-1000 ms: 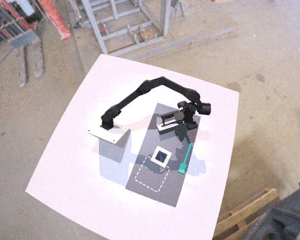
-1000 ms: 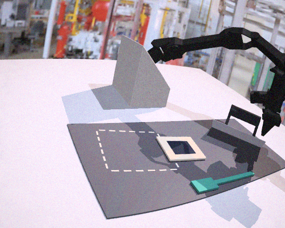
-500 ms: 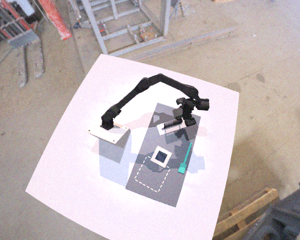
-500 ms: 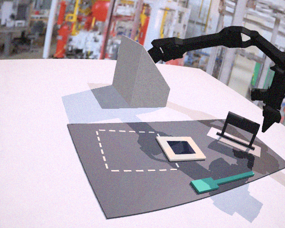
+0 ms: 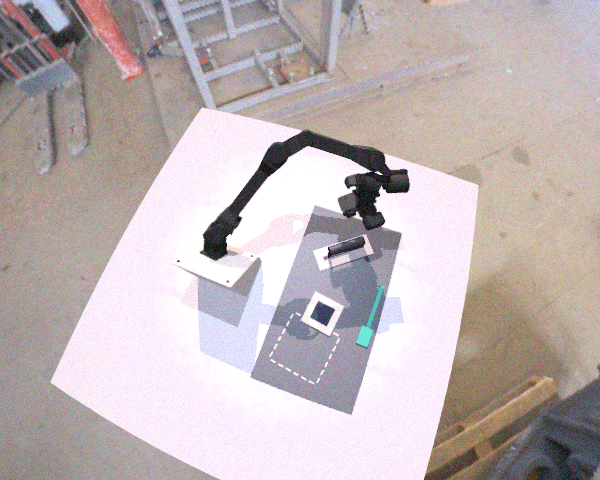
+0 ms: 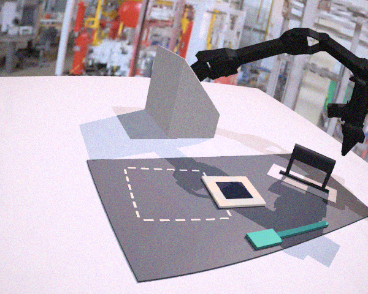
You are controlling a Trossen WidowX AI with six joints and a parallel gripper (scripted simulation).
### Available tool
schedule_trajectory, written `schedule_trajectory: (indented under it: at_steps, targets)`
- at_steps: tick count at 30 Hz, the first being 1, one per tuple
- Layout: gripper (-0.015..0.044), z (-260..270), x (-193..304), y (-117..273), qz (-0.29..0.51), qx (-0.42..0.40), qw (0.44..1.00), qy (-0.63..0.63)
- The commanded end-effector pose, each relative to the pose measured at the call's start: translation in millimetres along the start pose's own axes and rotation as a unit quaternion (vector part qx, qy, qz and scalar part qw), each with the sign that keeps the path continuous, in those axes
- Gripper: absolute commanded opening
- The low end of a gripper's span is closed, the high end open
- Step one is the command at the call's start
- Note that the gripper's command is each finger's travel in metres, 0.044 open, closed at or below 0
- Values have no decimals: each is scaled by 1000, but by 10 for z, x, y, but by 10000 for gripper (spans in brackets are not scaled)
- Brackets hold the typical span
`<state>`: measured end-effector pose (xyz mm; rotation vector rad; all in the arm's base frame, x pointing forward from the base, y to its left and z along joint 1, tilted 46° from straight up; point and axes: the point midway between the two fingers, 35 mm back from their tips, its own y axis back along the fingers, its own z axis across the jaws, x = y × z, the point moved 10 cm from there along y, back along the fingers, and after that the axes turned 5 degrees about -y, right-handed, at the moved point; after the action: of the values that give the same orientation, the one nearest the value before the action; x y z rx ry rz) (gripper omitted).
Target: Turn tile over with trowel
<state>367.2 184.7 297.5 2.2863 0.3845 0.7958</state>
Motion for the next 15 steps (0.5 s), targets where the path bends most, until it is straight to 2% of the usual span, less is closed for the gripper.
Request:
schedule_trajectory:
  at_steps: [1, 7, 11, 15]
  targets:
    - [100, 3, 5, -6, 0, 0, 1000, 1]
    - [100, 7, 0, -6, -1, 0, 1000, -1]
    - [0, 6, 0, -6, -1, 0, 1000, -1]
    - [0, 6, 0, -6, -1, 0, 1000, -1]
